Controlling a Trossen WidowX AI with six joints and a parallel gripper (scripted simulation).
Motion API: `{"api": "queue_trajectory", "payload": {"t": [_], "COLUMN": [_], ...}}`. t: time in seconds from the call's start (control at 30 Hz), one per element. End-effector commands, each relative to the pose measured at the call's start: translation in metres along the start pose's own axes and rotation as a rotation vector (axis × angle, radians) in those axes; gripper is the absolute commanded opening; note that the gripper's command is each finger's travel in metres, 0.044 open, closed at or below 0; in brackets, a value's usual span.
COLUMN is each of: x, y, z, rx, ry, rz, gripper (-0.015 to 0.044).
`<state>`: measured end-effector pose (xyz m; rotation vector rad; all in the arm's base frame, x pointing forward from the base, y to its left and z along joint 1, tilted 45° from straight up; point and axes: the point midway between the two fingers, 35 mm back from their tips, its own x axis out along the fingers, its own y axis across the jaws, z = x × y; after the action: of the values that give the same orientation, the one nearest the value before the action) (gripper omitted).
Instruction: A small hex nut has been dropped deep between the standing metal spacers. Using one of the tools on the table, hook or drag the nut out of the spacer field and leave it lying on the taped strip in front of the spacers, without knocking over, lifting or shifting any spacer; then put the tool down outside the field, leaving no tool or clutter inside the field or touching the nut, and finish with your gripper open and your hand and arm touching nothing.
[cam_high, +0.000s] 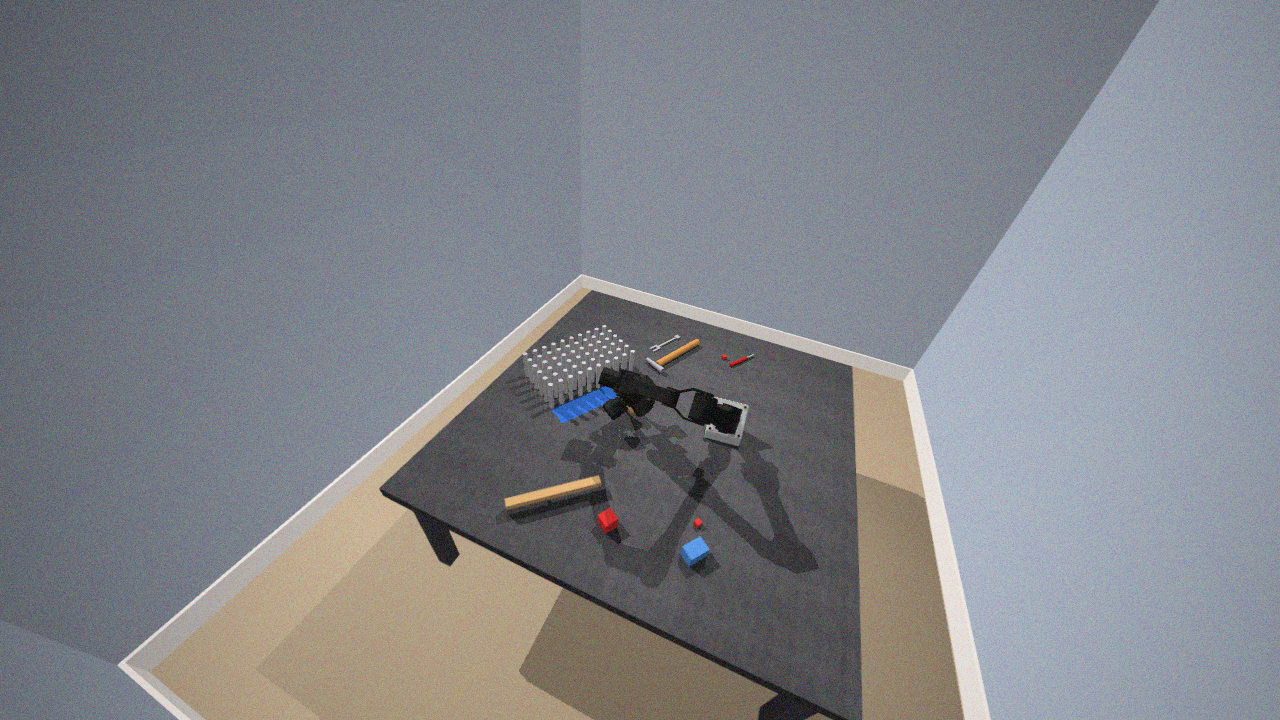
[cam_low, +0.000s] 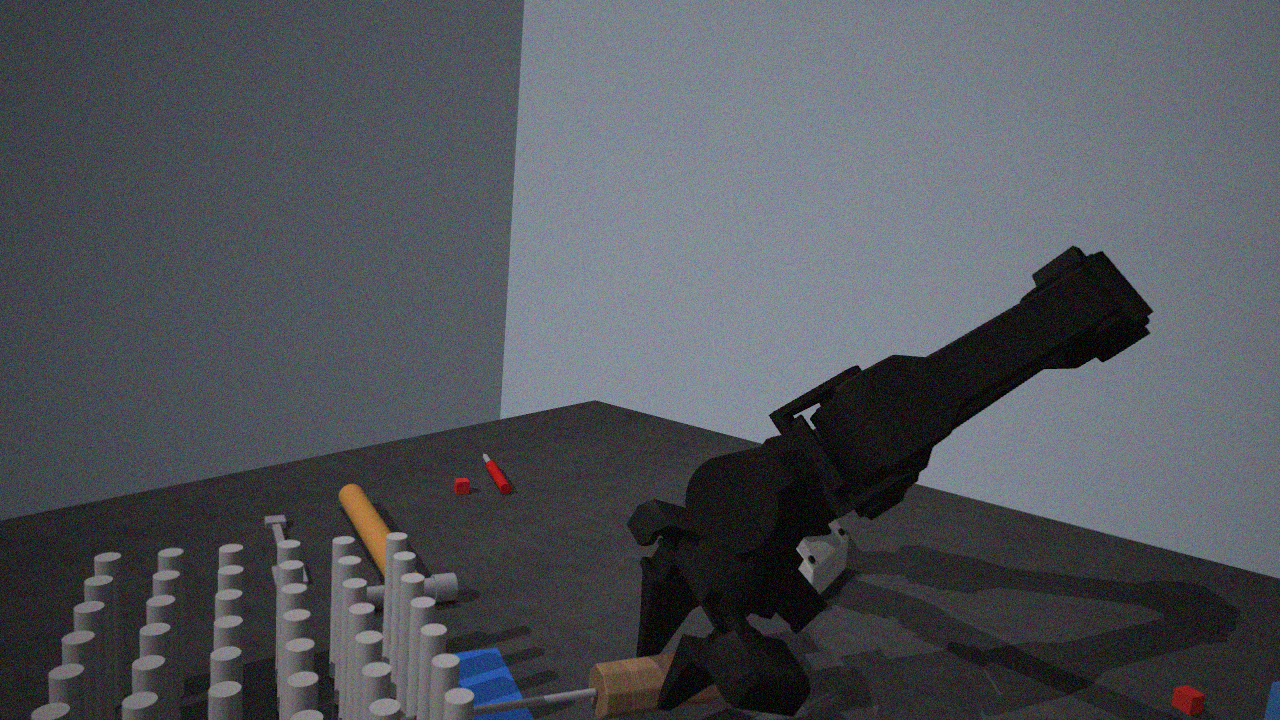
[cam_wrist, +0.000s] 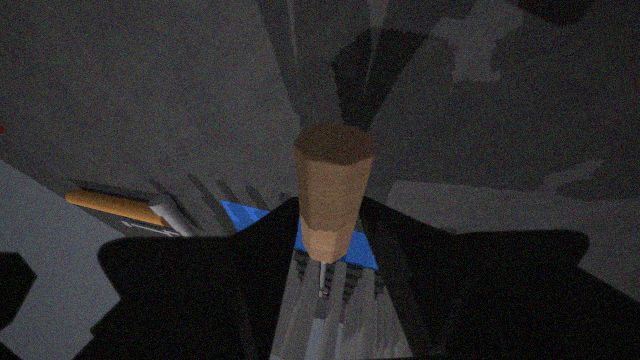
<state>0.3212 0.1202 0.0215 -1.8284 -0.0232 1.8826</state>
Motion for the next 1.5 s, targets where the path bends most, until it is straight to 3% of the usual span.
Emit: {"api": "queue_trajectory", "payload": {"t": [0.0, 1.47], "x": [-0.001, 0.009], "y": [-0.001, -0.001], "z": [-0.005, -0.033], "rx": [-0.003, -0.004], "ry": [0.008, 0.01], "rz": [-0.007, -0.008], "gripper": [0.0, 0.0]}}
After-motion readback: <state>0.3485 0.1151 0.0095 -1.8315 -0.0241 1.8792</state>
